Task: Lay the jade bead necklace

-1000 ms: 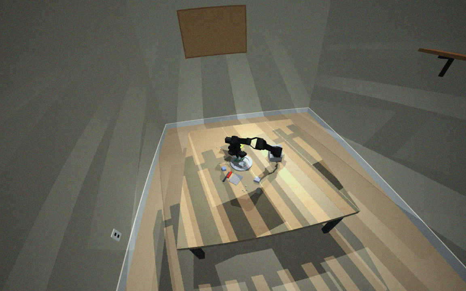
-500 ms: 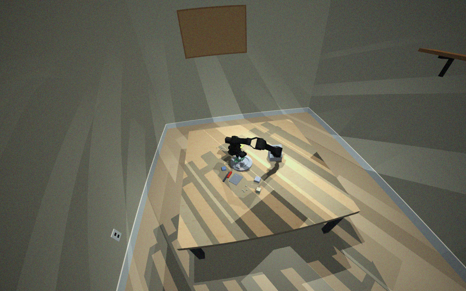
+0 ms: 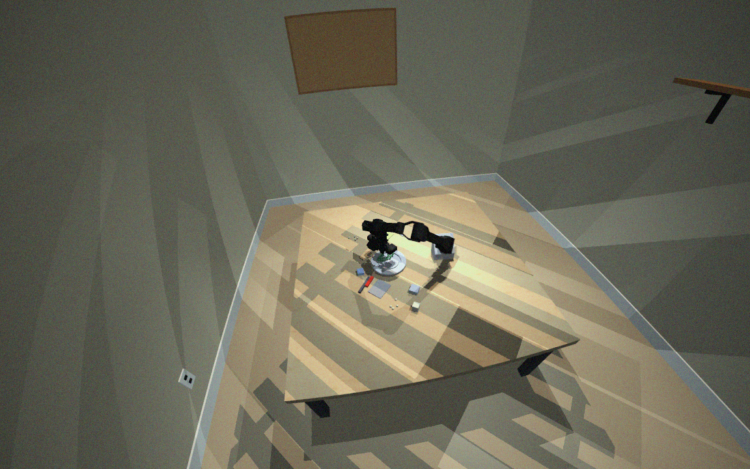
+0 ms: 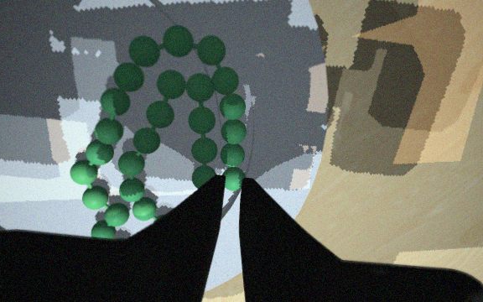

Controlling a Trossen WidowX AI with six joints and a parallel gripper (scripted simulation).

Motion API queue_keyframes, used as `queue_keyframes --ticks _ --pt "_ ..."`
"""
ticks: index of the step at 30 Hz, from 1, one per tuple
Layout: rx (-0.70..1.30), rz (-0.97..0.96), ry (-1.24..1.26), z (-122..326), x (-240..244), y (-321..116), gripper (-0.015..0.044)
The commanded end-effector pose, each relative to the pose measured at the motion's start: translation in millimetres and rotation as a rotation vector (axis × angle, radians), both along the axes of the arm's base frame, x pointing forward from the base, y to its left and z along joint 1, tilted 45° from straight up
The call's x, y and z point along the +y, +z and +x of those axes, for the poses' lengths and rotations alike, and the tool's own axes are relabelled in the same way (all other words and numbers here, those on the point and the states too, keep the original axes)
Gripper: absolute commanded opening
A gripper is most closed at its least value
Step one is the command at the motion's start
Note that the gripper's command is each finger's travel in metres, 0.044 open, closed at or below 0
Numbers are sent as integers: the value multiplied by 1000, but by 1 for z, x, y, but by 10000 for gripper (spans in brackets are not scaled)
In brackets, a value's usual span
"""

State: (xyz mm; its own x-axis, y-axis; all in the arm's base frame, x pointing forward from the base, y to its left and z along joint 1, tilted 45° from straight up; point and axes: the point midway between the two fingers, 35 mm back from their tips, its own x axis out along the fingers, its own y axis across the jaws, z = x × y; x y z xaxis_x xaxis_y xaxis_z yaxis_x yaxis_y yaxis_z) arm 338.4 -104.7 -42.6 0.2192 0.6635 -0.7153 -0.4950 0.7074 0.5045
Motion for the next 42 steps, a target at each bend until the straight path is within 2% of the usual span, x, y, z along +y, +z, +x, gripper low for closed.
queue_keyframes --ticks 1,36,42 --pt "10 9 3 -1 4 -3 0" --pt "10 9 3 -1 4 -3 0" --pt "1 1 1 0 1 0 157"
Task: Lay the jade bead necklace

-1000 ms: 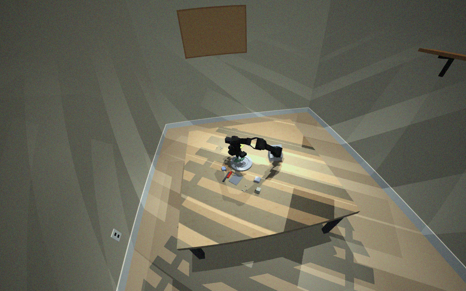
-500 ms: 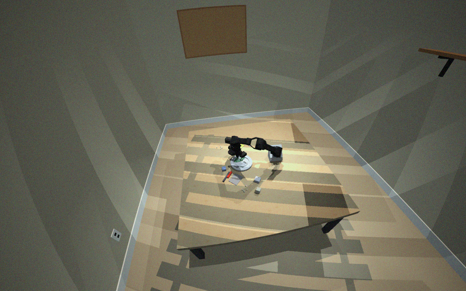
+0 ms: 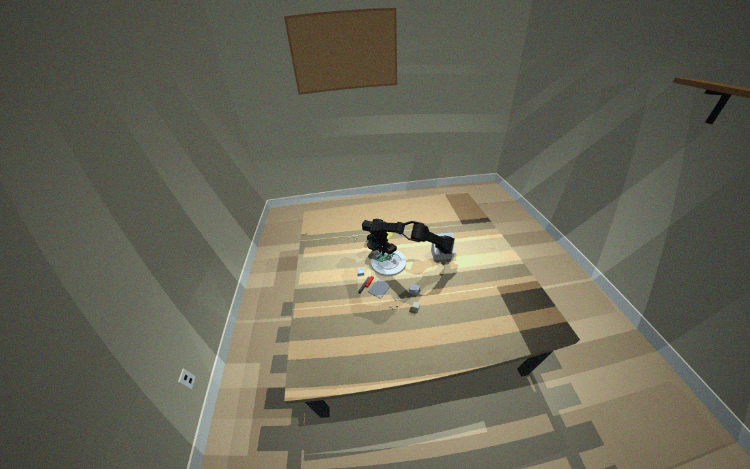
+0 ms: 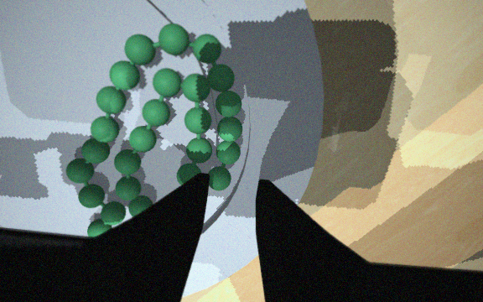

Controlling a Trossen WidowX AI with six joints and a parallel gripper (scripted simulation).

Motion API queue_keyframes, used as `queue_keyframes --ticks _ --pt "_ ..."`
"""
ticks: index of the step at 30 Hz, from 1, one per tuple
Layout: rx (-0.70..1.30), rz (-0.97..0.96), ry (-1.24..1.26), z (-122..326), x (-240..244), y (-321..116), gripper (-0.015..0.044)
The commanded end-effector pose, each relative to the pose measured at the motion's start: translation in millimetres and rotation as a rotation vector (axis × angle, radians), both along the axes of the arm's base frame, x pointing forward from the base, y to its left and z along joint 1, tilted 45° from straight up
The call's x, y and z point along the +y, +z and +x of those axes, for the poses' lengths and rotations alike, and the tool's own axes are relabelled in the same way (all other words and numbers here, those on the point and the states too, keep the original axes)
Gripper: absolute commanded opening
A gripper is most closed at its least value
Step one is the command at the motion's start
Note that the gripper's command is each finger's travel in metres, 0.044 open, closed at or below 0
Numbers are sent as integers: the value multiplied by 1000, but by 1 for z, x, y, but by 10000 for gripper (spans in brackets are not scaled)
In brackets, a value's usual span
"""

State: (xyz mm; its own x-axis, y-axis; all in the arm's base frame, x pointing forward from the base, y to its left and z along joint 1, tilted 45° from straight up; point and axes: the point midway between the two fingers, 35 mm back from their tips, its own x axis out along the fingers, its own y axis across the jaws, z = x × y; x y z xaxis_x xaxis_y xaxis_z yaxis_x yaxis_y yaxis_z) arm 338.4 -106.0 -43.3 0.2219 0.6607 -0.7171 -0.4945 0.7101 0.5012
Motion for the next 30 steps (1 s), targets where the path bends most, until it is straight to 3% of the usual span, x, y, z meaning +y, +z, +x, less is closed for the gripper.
queue_keyframes --ticks 1,11,30 --pt "3 4 3 0 2 0 184" --pt "11 7 -2 -2 0 2 440" --pt "12 12 5 -3 -4 5 440"
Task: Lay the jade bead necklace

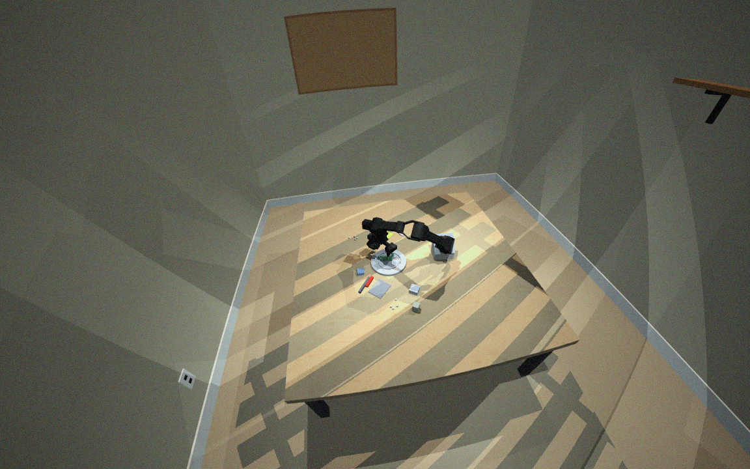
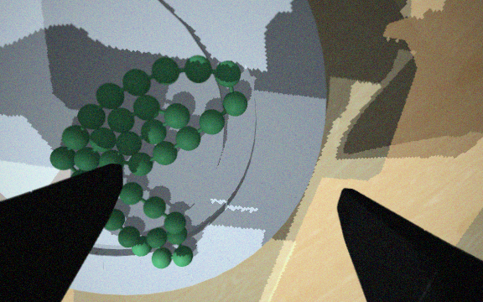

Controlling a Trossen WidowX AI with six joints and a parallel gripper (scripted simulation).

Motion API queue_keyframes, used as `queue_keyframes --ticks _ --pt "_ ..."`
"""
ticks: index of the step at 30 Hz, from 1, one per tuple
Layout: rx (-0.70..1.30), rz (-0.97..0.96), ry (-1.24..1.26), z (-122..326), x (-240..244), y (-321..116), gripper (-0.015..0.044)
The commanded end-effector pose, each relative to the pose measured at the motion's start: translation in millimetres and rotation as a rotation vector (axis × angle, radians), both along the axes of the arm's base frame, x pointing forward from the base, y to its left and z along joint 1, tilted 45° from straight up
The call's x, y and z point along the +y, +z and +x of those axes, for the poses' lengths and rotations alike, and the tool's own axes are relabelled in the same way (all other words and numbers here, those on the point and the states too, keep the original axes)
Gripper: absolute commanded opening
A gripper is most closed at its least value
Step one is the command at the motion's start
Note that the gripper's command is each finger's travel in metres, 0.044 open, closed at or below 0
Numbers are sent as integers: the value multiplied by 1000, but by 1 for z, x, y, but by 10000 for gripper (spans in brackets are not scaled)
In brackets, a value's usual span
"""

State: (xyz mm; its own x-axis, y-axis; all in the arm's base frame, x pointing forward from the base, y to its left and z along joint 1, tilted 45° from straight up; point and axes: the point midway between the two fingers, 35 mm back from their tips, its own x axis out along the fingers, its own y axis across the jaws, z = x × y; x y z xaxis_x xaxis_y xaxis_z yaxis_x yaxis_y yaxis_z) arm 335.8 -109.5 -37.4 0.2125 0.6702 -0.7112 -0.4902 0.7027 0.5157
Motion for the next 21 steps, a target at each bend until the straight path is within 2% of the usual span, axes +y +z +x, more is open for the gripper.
queue_keyframes --ticks 1,16,18,21 --pt "1 -1 3 0 0 -1 440" --pt "1 -1 3 0 0 -1 440" --pt "43 13 -42 1 0 1 387" --pt "225 70 -236 5 0 10 309"
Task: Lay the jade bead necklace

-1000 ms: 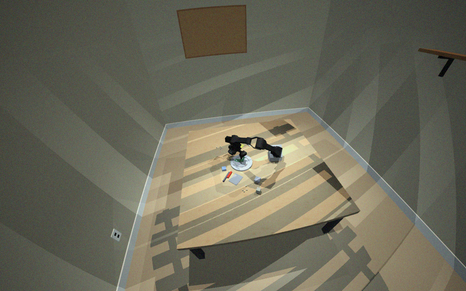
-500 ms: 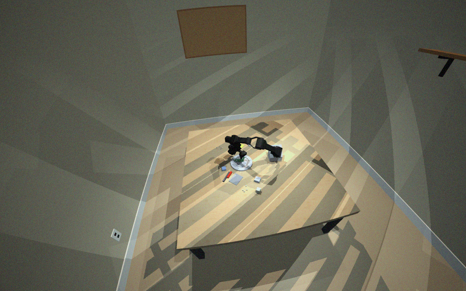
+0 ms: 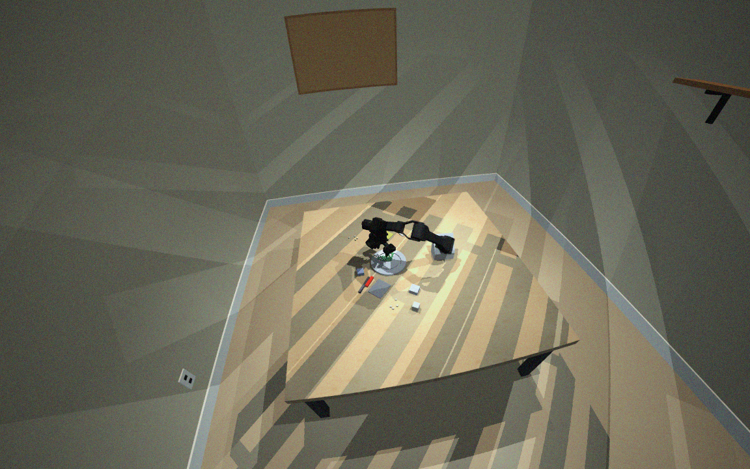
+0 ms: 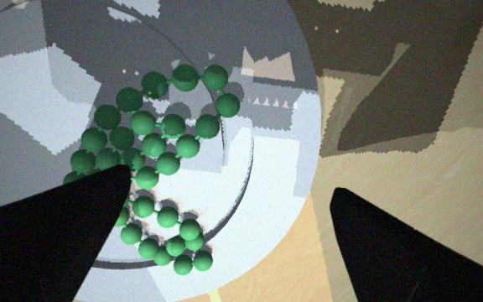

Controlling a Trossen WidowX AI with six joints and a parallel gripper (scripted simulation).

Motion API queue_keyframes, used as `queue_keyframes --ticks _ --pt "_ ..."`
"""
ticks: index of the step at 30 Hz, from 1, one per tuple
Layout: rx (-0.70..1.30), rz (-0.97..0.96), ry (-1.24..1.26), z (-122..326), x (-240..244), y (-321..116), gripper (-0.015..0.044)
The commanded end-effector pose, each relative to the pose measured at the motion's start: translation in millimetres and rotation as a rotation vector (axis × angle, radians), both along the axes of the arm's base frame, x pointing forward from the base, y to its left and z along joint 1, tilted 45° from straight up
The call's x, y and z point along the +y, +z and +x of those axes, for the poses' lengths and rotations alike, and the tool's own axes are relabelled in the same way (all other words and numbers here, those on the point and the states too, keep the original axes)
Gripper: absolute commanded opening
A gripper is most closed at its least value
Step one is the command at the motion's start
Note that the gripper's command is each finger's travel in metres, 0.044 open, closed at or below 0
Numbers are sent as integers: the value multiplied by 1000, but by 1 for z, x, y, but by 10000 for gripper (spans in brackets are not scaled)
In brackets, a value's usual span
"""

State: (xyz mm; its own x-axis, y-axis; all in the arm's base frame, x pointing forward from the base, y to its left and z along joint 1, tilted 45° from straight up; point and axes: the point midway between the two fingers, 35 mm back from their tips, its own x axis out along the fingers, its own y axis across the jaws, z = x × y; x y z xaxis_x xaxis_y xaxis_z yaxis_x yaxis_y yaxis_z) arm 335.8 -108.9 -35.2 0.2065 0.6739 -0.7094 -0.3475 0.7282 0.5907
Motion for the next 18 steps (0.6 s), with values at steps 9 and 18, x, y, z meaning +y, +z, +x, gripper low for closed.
queue_keyframes --ticks 9,18 --pt "693 211 -738 18 2 37 120" --pt "919 283 -976 22 3 48 120"
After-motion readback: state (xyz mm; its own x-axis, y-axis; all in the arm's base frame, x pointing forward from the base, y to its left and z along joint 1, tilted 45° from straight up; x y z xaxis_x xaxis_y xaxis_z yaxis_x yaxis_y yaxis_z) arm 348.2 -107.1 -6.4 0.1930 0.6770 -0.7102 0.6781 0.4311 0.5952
